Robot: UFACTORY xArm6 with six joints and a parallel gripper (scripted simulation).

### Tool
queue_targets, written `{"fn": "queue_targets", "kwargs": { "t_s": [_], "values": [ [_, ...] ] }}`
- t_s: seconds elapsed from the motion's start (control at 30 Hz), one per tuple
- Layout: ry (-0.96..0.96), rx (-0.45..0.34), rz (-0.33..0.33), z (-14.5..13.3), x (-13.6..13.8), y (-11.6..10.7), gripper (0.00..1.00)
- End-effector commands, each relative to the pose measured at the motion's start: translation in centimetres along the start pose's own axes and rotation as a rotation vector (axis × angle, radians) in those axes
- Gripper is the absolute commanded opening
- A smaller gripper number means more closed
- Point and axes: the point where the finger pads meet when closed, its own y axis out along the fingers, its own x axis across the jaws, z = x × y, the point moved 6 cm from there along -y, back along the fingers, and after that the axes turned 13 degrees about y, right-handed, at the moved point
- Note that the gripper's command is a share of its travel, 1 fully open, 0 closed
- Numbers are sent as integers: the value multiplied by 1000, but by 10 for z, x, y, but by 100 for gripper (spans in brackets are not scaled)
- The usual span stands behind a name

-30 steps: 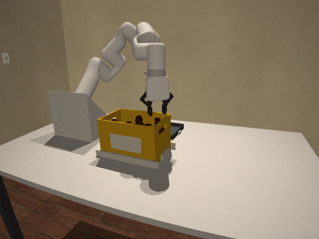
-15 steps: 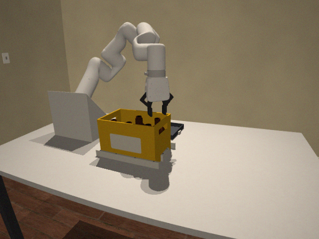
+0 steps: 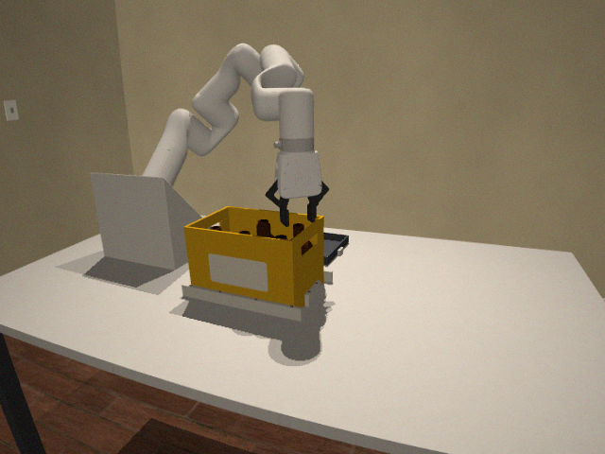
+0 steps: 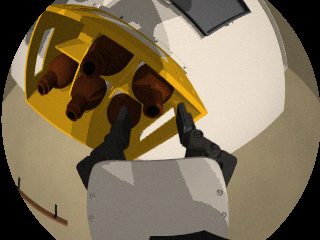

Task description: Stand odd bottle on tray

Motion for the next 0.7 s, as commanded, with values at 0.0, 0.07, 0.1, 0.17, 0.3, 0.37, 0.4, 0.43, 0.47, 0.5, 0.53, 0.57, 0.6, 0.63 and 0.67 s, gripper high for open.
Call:
{"fn": "queue_targets", "kwargs": {
  "t_s": [0.0, 0.07, 0.1, 0.17, 0.3, 0.37, 0.4, 0.43, 0.47, 0.5, 0.53, 0.57, 0.6, 0.63, 0.67],
  "values": [
    [-1, -3, -2, -1, 1, 4, 65],
    [-1, -3, -2, -1, 1, 7, 65],
    [-1, -3, -2, -1, 1, 8, 65],
    [-1, -3, -2, -1, 1, 9, 65],
    [-1, -3, -2, -1, 1, 13, 65],
    [-1, -3, -2, -1, 1, 15, 65],
    [-1, -3, -2, -1, 1, 16, 65],
    [-1, -3, -2, -1, 1, 17, 65],
    [-1, -3, -2, -1, 1, 18, 65],
    [-1, -3, -2, -1, 1, 19, 65],
    [-1, -3, -2, -1, 1, 20, 65],
    [-1, -3, -2, -1, 1, 20, 65],
    [-1, -3, -2, -1, 1, 21, 65],
    [-1, -3, -2, -1, 1, 22, 65],
    [-1, -3, -2, -1, 1, 22, 65]
  ]
}}
